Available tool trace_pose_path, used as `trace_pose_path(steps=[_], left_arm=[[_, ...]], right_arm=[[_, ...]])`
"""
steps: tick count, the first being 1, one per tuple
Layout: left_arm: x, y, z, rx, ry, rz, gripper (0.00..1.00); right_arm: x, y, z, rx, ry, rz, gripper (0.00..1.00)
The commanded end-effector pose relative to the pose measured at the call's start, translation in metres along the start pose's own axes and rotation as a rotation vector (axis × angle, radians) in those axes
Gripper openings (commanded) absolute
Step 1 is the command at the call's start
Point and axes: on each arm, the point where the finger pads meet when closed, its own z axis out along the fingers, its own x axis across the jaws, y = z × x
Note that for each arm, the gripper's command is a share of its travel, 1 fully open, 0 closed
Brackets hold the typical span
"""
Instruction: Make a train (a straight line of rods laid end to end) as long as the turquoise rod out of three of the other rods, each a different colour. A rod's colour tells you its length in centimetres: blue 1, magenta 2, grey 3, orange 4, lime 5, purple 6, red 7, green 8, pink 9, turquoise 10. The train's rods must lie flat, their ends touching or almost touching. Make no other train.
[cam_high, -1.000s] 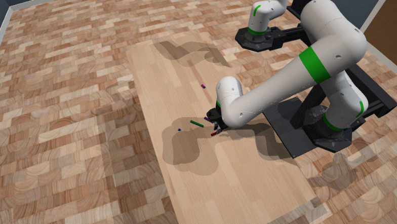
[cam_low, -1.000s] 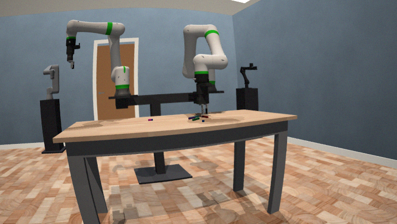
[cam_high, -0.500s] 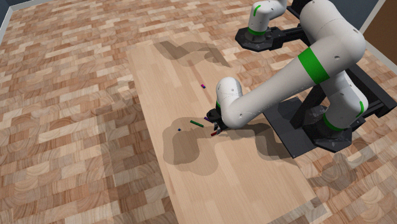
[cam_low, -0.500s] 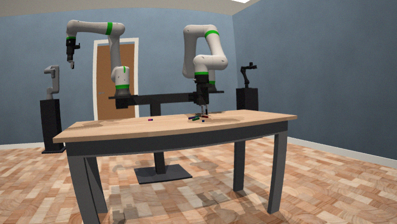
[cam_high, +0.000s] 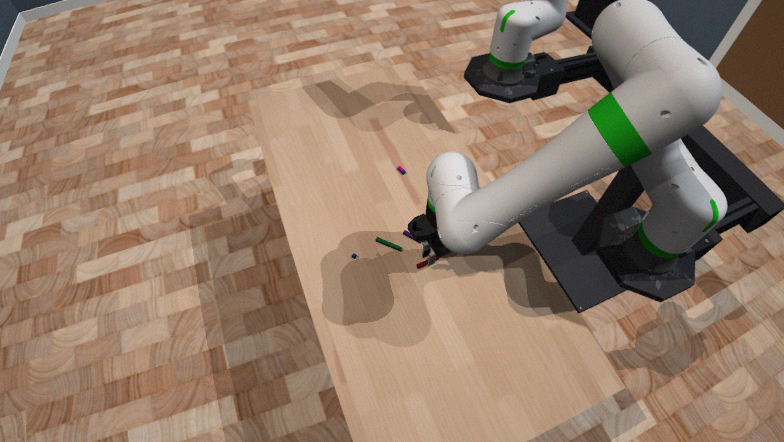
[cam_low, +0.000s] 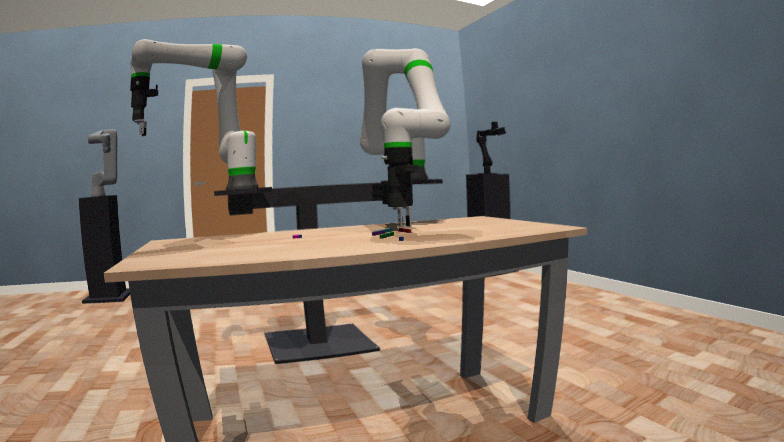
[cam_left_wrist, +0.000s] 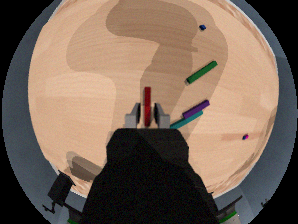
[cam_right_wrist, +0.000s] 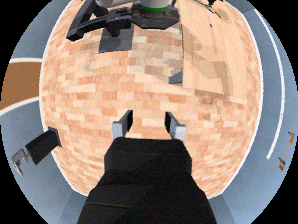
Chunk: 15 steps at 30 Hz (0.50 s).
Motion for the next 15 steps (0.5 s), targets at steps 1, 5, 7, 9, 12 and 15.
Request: trace_pose_path(steps=[1,5,7,9,12,15], left_arm=[[0.0004,-0.0007,-0.0002,0.002,0.001,0.0,0.54],[0.0004,-0.0007,0.0021,0.002,0.001,0.0,0.54],[0.0004,-0.0007,0.0029,0.002,0.001,0.0,0.54],[0.0004,-0.0007,0.0037,0.002,0.001,0.0,0.54],[0.0004,-0.0007,0.0064,0.002,0.001,0.0,0.54],[0.0004,-0.0007,0.0091,0.002,0.001,0.0,0.54]], right_arm=[[-0.0002,0.0003,-0.001,-0.002,0.0,0.0,1.0],[-0.0002,0.0003,-0.001,-0.002,0.0,0.0,1.0],[-0.0002,0.0003,-0.001,-0.002,0.0,0.0,1.0],[-0.0002,0.0003,-0.001,-0.002,0.0,0.0,1.0],[-0.0002,0.0003,-0.001,-0.002,0.0,0.0,1.0],[-0.0002,0.0003,-0.001,-0.002,0.0,0.0,1.0]])
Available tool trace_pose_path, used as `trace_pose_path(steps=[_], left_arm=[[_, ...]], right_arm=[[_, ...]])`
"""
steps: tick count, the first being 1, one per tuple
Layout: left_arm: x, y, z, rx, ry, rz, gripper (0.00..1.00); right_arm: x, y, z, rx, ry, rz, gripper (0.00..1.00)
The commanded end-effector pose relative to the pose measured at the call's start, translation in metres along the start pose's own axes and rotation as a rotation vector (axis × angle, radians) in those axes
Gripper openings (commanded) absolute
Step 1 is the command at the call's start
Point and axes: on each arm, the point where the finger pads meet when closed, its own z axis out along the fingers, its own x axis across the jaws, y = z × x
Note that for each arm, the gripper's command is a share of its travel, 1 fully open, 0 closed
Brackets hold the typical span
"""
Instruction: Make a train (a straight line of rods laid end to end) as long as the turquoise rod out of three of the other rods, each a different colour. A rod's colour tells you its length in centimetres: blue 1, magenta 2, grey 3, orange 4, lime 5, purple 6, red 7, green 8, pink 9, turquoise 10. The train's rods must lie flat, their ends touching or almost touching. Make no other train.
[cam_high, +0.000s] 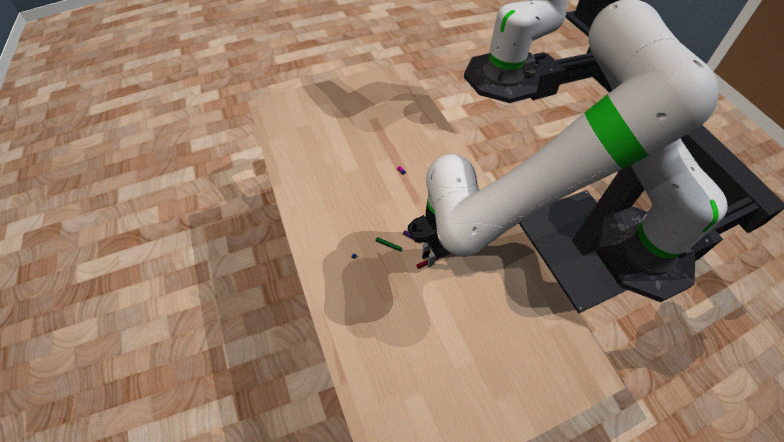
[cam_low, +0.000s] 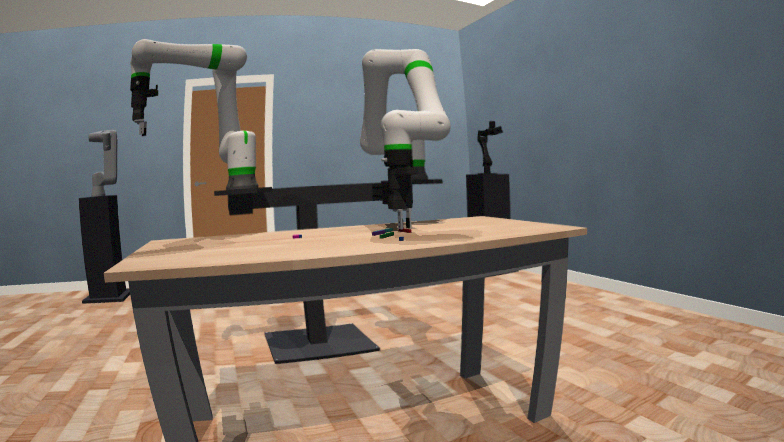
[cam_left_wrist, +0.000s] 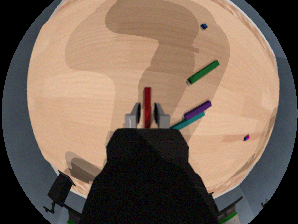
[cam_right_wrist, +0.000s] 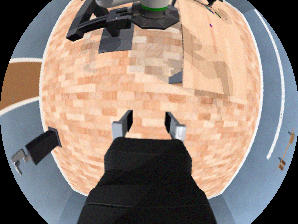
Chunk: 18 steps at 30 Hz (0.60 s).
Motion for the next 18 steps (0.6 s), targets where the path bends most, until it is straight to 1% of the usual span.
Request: trace_pose_path(steps=[1,18], left_arm=[[0.0004,-0.0007,0.0027,0.002,0.001,0.0,0.54],[0.0004,-0.0007,0.0065,0.002,0.001,0.0,0.54]], right_arm=[[-0.0002,0.0003,-0.001,-0.002,0.0,0.0,1.0],[-0.0002,0.0003,-0.001,-0.002,0.0,0.0,1.0]])
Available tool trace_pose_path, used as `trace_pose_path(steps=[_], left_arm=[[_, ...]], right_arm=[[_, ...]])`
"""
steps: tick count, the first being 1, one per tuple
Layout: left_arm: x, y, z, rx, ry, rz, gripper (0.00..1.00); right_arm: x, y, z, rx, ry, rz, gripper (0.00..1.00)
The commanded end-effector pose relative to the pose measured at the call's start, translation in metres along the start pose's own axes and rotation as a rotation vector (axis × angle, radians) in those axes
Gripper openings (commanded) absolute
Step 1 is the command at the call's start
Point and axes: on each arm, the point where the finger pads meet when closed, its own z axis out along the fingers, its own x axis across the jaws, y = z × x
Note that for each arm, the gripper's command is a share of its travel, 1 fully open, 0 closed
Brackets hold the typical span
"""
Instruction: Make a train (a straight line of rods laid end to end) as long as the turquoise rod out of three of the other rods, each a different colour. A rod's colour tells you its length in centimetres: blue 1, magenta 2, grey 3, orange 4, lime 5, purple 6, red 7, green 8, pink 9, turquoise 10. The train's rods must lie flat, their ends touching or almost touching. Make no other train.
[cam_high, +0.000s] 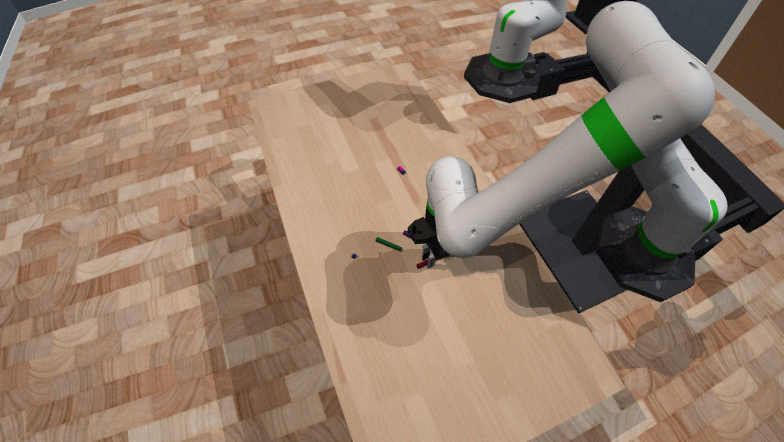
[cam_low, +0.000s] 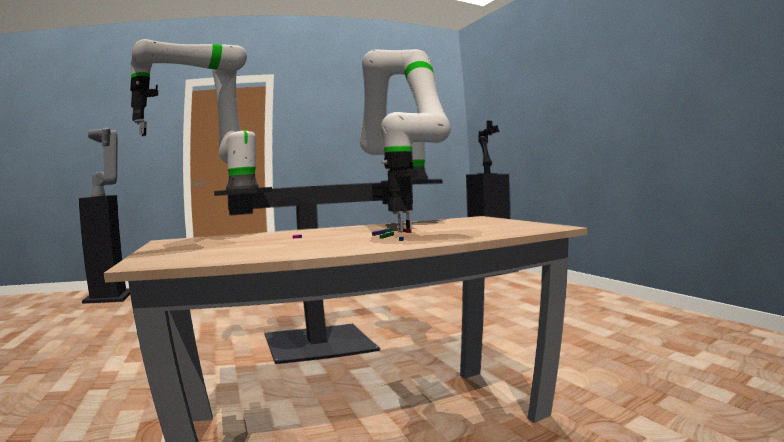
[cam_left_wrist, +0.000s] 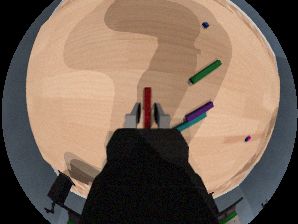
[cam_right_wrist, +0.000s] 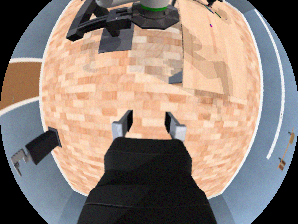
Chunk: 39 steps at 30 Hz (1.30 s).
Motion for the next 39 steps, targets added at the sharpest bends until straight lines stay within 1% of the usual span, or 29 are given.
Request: trace_pose_path(steps=[1,30,31,39], left_arm=[[0.0005,-0.0008,-0.0009,0.002,0.001,0.0,0.54],[0.0005,-0.0008,-0.0009,0.002,0.001,0.0,0.54],[0.0005,-0.0008,-0.0009,0.002,0.001,0.0,0.24],[0.0005,-0.0008,-0.0009,0.002,0.001,0.0,0.24]], right_arm=[[-0.0002,0.0003,-0.001,-0.002,0.0,0.0,1.0],[-0.0002,0.0003,-0.001,-0.002,0.0,0.0,1.0],[-0.0002,0.0003,-0.001,-0.002,0.0,0.0,1.0],[-0.0002,0.0003,-0.001,-0.002,0.0,0.0,1.0]])
